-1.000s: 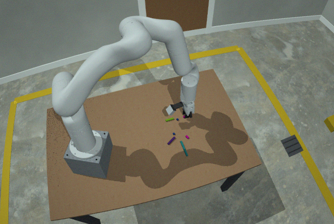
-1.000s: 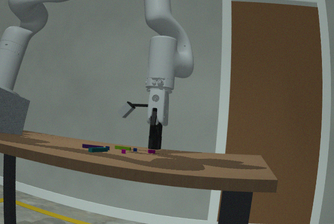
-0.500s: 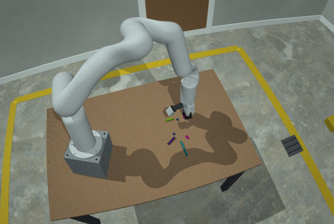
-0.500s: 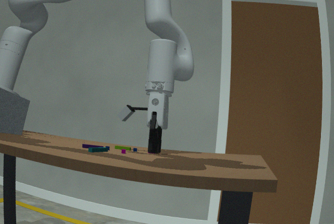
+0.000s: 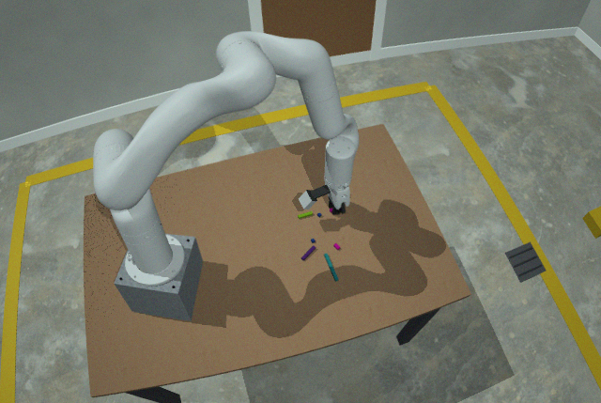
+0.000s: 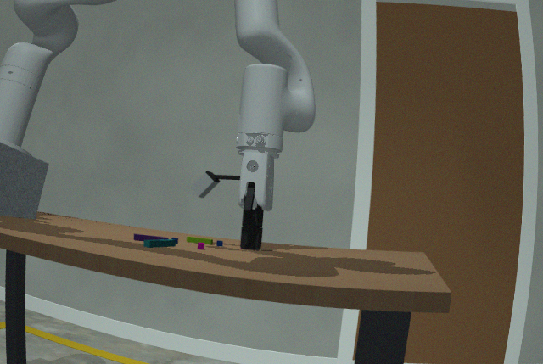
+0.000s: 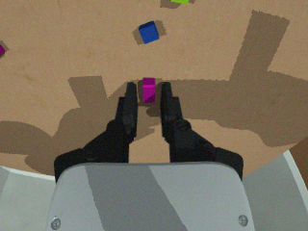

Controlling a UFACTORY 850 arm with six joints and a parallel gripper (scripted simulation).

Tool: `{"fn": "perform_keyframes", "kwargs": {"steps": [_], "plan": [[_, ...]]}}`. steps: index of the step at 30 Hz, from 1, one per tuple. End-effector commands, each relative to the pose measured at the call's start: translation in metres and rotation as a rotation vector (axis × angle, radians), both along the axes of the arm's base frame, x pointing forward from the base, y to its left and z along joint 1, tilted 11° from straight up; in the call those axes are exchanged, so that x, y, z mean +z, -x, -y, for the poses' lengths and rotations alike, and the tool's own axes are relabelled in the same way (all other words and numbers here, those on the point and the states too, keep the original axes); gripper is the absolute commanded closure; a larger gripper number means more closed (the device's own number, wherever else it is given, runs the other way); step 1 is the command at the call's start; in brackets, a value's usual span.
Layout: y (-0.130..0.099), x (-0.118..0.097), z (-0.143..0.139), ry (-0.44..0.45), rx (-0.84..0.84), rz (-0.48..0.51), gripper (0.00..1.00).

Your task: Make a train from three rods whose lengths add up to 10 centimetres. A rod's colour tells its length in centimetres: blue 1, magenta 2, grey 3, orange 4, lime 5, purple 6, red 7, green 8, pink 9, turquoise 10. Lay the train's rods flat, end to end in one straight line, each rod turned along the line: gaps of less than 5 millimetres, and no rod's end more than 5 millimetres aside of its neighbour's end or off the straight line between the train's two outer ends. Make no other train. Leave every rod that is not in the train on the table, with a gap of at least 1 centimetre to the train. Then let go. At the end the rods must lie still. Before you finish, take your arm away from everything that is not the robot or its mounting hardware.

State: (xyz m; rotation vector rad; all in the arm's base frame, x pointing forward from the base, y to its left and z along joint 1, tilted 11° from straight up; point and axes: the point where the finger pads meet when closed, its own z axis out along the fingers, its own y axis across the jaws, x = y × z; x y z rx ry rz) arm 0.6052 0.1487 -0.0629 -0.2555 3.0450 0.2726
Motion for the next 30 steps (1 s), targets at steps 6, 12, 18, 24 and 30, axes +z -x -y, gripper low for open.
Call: {"fn": "perform_keyframes", "kwargs": {"steps": [6, 12, 18, 24, 30], "plan": [[-0.0010, 0.0009, -0.0001, 0.000, 0.000, 0.002, 0.76], [-0.0010, 0.0009, -0.0001, 0.000, 0.000, 0.002, 0.76], [-0.0010, 0.0009, -0.0001, 0.000, 0.000, 0.002, 0.76], [-0.0010, 0.0009, -0.0001, 0.000, 0.000, 0.002, 0.76], [-0.0010, 0.0009, -0.0001, 0.000, 0.000, 0.002, 0.96]]}}
